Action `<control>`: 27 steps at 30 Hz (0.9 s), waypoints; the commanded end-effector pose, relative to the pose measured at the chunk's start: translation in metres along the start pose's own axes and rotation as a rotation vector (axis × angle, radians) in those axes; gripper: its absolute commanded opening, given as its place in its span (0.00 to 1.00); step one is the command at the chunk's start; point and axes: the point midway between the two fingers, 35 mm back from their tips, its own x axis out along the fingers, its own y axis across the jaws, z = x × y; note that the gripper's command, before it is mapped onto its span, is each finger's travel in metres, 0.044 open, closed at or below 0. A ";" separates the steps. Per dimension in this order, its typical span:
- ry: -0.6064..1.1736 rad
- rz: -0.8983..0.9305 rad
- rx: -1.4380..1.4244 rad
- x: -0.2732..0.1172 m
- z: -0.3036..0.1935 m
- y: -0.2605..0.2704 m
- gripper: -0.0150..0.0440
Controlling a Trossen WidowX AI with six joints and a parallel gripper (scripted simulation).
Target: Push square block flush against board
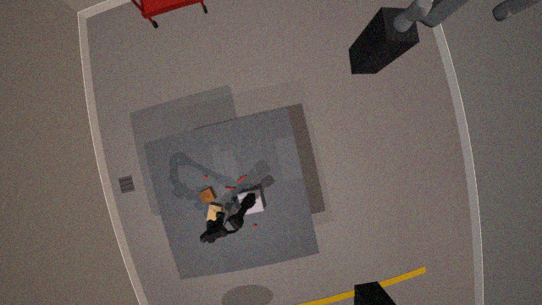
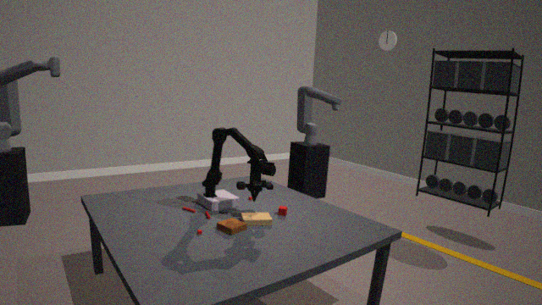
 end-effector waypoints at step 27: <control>-0.004 0.008 0.002 -0.052 -0.008 -0.001 0.25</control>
